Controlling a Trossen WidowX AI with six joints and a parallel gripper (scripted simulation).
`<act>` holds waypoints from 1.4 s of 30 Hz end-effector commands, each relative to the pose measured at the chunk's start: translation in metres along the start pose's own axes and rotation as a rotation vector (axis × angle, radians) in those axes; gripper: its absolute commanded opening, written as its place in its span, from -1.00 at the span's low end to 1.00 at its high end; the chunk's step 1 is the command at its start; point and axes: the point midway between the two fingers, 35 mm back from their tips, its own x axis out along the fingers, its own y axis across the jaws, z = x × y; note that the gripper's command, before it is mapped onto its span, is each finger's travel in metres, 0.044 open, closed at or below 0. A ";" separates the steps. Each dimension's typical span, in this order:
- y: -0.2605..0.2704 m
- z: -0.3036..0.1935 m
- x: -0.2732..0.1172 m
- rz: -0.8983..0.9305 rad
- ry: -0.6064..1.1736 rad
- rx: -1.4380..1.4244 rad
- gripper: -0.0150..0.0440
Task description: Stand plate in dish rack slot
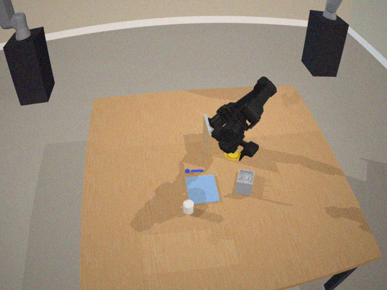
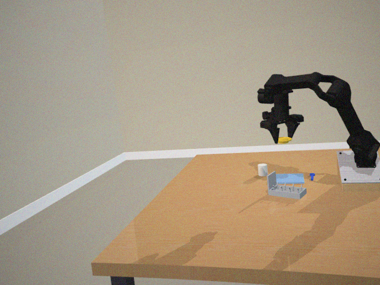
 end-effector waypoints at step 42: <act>0.010 -0.152 0.021 -0.028 -0.029 1.133 -0.49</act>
